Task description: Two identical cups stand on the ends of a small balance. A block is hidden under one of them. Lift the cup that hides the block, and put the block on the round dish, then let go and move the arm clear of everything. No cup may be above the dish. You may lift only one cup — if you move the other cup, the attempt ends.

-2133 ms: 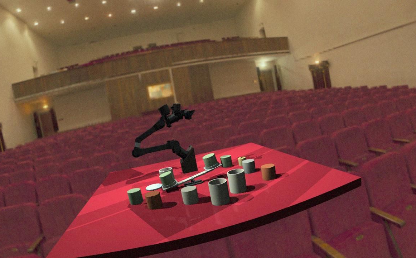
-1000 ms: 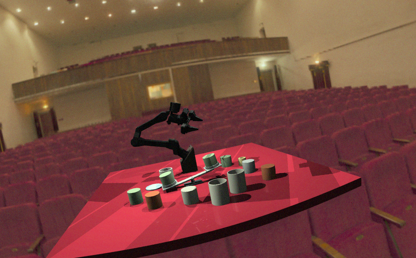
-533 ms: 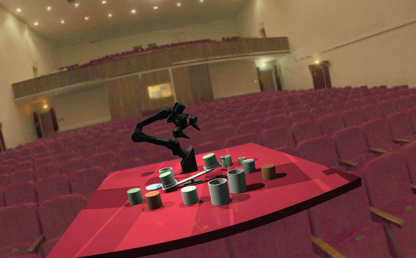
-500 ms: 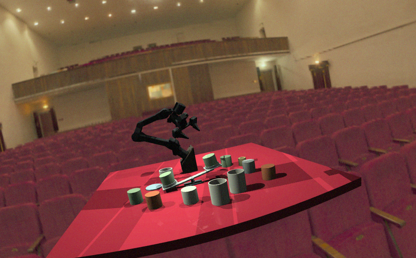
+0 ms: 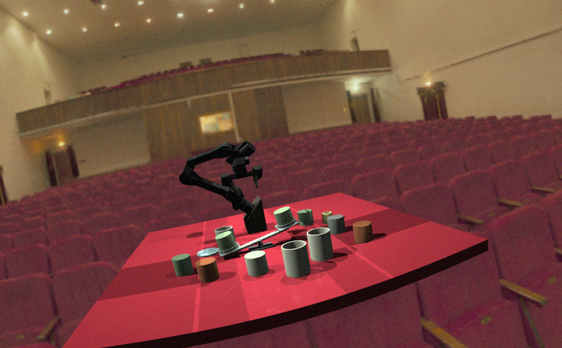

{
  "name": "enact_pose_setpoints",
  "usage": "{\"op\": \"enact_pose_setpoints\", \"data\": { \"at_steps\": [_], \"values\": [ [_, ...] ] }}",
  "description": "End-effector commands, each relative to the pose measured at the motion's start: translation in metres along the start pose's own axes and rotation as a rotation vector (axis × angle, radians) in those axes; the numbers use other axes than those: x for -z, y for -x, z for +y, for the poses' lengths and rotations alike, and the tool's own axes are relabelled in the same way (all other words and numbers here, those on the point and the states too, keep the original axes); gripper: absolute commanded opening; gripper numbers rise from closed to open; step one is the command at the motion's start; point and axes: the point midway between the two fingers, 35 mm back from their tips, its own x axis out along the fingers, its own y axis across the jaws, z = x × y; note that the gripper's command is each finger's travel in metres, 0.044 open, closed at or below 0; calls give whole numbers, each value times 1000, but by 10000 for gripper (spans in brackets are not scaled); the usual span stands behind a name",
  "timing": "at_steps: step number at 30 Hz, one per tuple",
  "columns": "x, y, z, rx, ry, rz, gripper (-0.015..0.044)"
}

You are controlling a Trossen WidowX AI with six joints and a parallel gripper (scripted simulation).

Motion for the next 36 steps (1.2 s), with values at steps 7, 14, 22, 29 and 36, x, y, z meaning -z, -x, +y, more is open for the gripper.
{"op": "enact_pose_setpoints", "data": {
  "at_steps": [7,14,22,29,36],
  "values": [
    [-16,-20,-19,75,-122,135,440],
    [-30,-51,-42,129,-269,286,440],
    [-35,-88,-74,188,-427,443,440],
    [-30,-117,-102,233,-548,563,440],
    [-22,-141,-132,296,-689,662,440]
  ]
}}
